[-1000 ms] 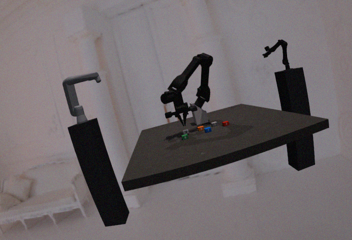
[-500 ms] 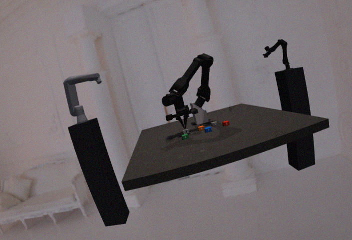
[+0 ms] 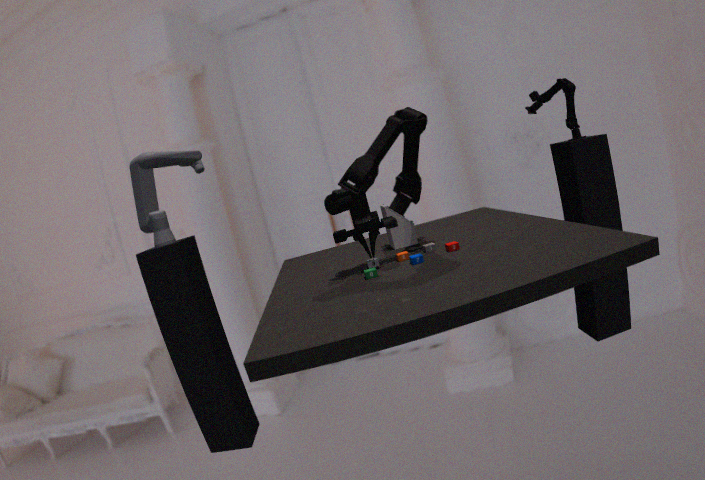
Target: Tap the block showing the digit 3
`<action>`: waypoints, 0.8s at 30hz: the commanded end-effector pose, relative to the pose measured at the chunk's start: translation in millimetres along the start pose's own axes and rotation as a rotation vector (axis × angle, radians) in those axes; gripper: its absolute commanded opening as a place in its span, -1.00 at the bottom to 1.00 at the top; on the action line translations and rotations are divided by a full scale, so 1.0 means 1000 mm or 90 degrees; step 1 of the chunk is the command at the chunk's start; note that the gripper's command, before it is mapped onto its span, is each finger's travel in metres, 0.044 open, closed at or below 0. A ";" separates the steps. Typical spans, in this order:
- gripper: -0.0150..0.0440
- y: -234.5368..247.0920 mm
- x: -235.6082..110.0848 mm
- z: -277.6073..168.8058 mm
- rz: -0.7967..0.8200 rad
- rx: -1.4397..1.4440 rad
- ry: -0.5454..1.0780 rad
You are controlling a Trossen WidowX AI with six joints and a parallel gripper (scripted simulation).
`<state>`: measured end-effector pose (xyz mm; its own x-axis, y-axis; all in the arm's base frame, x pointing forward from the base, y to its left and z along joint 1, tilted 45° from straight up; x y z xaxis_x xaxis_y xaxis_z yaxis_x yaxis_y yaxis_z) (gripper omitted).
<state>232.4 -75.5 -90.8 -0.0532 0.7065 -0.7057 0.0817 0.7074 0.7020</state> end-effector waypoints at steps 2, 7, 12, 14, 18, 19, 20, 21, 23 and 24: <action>-0.42 -0.001 -0.019 0.002 -0.006 -0.004 -0.007; -0.07 0.035 -0.035 0.021 -0.020 0.000 -0.009; 0.38 0.118 -0.060 0.041 -0.034 0.003 -0.015; 0.56 0.153 -0.067 0.042 -0.035 0.003 -0.017; 0.86 0.222 -0.079 0.030 -0.029 0.002 -0.018; 0.86 0.239 -0.082 0.025 -0.026 0.001 -0.017; 0.86 0.255 -0.084 0.018 -0.023 0.001 -0.017; 0.86 0.271 -0.087 0.011 -0.019 0.000 -0.015; 0.86 0.300 -0.092 -0.006 -0.010 -0.001 -0.012; 0.86 0.314 -0.094 -0.017 -0.005 -0.002 -0.009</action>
<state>269.5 55.0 158.6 -0.0352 0.6815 -0.7310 0.0803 0.7310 0.6776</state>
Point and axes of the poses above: the point midway between the two fingers, 35 mm back from their tips, its own x axis out along the fingers, its own y axis across the jaws, z = x × y, the point moved 5 cm from there along -x, back along the fingers, and after that the axes turned 9 degrees about x, right-handed, at the moved point
